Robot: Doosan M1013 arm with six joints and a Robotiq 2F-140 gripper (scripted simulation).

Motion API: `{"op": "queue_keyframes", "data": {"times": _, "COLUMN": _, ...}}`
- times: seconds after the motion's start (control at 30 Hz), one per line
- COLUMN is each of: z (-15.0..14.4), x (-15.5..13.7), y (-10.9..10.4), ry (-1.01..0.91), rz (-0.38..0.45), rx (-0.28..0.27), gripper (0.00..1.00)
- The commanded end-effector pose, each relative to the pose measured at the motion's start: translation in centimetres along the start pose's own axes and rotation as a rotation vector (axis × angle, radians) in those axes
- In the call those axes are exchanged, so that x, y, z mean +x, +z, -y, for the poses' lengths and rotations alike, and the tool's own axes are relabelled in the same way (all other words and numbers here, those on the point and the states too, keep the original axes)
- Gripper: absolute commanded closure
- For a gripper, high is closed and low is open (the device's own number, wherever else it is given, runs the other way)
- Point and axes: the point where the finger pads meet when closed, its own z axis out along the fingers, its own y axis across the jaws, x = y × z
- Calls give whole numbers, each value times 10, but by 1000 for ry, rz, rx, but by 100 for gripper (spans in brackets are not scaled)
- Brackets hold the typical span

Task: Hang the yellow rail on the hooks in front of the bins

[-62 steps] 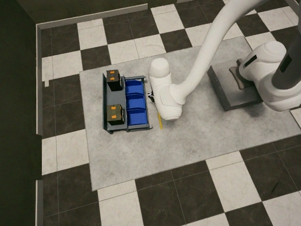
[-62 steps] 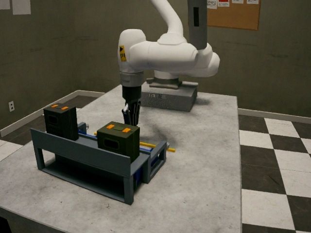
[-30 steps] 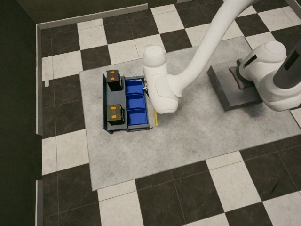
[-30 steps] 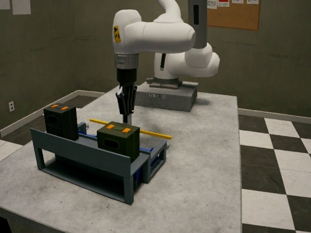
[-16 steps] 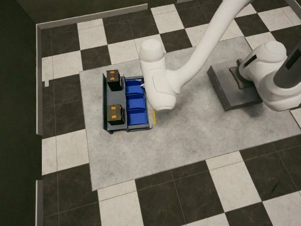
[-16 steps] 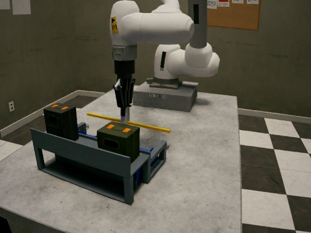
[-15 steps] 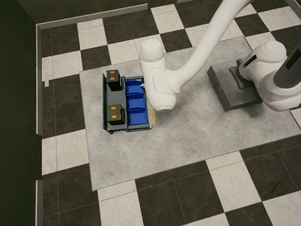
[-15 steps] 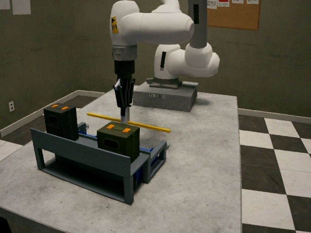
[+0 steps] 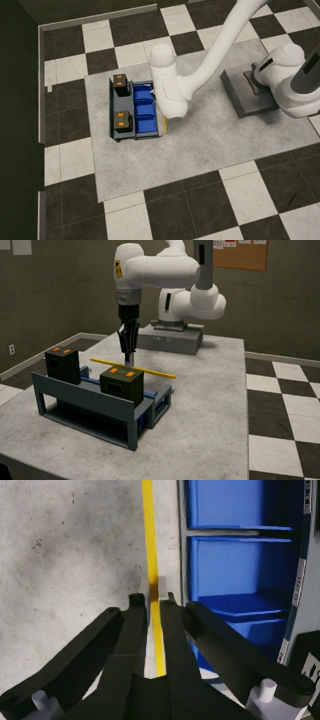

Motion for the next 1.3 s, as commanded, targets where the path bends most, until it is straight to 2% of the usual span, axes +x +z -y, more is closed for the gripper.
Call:
{"op": "queue_keyframes", "data": {"times": 0.0, "z": 0, "x": 0, "y": 0, "ry": 0, "rz": 0, "rx": 0, "gripper": 90}}
{"op": "queue_keyframes", "data": {"times": 1.27, "z": 2, "x": 1, "y": 7, "ry": 0, "rz": 0, "rx": 0, "gripper": 90}}
